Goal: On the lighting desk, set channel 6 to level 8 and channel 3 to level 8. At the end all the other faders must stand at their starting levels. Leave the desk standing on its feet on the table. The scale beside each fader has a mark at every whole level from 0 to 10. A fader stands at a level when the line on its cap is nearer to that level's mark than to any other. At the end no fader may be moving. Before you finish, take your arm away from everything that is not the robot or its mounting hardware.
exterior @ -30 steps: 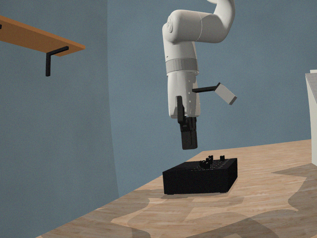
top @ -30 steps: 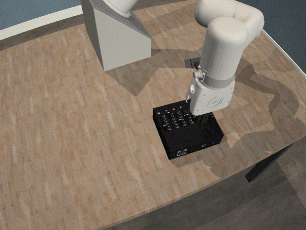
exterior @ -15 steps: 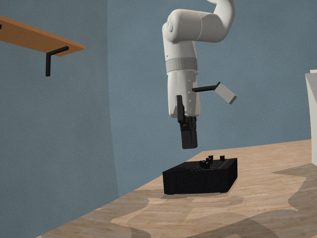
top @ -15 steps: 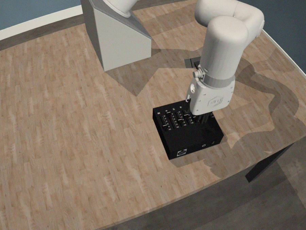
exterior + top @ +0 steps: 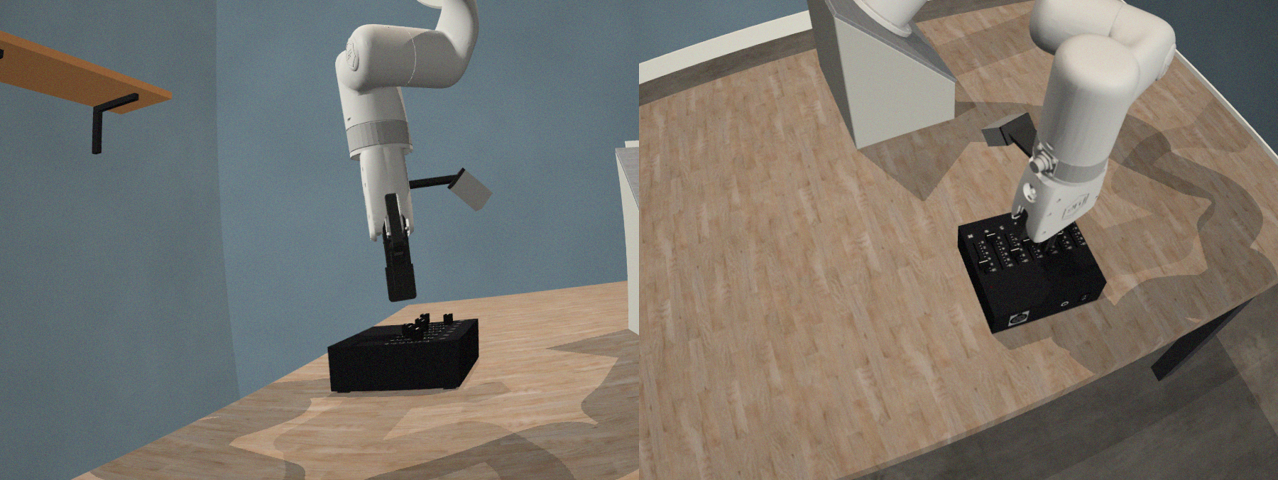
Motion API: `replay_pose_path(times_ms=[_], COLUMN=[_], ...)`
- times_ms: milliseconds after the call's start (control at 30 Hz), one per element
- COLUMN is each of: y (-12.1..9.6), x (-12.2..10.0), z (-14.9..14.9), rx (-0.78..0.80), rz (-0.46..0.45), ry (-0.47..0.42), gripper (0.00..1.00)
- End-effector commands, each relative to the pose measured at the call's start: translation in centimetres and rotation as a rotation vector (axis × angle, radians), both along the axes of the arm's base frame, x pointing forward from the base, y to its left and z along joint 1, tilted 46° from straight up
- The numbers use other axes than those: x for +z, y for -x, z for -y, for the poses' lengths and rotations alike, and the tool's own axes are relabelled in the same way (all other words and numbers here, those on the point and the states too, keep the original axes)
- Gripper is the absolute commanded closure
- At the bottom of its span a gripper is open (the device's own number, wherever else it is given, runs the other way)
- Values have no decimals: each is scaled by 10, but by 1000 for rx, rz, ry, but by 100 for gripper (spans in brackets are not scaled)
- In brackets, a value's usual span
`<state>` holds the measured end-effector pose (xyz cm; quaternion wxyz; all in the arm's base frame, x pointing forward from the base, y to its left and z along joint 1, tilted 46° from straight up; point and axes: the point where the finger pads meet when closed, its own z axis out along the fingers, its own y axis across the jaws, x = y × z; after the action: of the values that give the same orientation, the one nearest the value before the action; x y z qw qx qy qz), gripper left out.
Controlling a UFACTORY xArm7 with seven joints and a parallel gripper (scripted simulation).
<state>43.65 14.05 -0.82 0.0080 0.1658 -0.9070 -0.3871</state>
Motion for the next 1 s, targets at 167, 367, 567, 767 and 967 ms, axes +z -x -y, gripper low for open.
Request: replay_pose_path(times_ms=[167,367,567,767,967], y=[30,53,63,71,73], x=[-18,-27,-30,-31,-29], z=[16,25,29,33,37], rx=[354,558,752,948,1155], rz=[321,491,660,837,1024], ry=[-83,-124,-165,-198,-228], gripper=[100,100,100,100,100])
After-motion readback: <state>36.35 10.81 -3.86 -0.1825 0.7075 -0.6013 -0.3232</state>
